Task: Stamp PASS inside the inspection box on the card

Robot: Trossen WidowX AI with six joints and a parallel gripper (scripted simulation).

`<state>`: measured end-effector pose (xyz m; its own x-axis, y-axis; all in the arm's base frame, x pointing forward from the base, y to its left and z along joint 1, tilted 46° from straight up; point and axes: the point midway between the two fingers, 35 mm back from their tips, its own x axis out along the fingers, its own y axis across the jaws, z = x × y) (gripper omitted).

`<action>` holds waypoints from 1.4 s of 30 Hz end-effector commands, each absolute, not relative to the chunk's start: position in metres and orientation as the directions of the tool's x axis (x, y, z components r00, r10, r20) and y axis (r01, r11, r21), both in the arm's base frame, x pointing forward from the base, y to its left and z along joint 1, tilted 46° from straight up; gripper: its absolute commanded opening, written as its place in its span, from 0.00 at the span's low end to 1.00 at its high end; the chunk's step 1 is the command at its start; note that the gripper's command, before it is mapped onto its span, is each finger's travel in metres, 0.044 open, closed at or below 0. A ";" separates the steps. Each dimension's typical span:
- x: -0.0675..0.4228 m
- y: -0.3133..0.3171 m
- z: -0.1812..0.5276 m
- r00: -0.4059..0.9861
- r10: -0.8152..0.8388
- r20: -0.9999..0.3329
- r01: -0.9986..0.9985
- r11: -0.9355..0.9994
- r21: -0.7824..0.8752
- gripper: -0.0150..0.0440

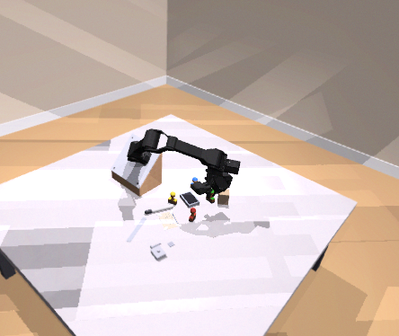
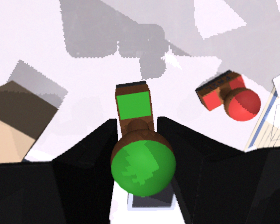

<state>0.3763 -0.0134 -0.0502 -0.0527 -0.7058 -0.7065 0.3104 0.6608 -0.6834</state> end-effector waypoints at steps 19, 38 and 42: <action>0.386 0.008 -0.095 -0.050 -0.707 -0.705 0.316 0.659 -0.683 0.25; 0.384 -0.014 -0.117 -0.050 -0.708 -0.705 0.316 0.658 -0.683 0.25; 0.384 -0.019 -0.121 -0.050 -0.708 -0.704 0.316 0.658 -0.684 0.25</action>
<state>0.3868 -0.0128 -0.1163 -0.0448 -0.7036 -0.7092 0.3237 0.6614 -0.6766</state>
